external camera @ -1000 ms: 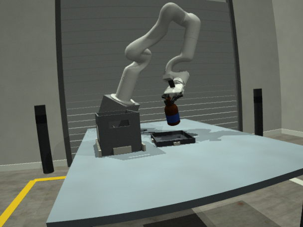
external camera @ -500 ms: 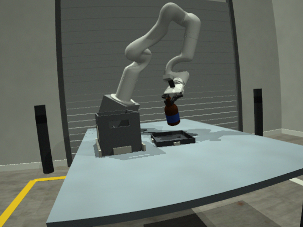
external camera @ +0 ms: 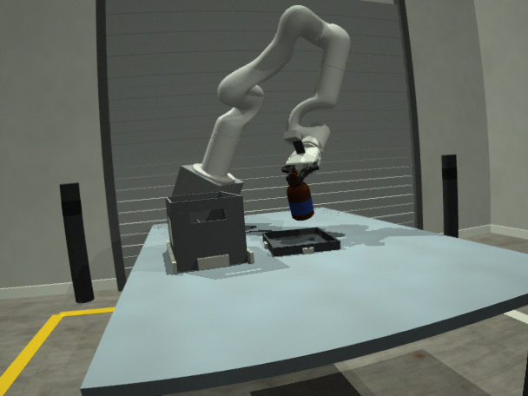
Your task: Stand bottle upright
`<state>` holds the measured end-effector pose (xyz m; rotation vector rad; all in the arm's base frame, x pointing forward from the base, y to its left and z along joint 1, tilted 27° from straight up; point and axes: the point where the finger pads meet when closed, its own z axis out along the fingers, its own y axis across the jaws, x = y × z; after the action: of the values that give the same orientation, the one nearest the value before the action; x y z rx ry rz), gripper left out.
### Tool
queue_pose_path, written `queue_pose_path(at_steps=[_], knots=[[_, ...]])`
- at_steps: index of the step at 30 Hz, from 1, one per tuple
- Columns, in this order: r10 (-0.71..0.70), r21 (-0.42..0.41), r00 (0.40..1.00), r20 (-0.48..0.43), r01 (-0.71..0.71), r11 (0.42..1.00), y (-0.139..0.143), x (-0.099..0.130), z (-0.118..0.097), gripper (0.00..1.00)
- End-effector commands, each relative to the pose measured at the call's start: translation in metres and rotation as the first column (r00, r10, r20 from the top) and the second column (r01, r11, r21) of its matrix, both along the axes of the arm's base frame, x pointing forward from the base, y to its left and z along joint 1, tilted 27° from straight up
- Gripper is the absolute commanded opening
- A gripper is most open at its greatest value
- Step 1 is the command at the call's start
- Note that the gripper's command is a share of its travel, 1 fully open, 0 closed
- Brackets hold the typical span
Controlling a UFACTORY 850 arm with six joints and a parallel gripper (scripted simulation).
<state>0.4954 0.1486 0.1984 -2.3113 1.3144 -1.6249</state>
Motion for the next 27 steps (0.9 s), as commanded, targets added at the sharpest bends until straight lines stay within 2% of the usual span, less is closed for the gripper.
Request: queue_pose_path(at_steps=[1,27], knots=[[0.0,0.0,1.0,0.001,0.0,1.0,0.0,0.001,-0.001,0.0],[0.0,0.0,1.0,0.001,0.0,1.0,0.008,0.008,-0.021,0.0]])
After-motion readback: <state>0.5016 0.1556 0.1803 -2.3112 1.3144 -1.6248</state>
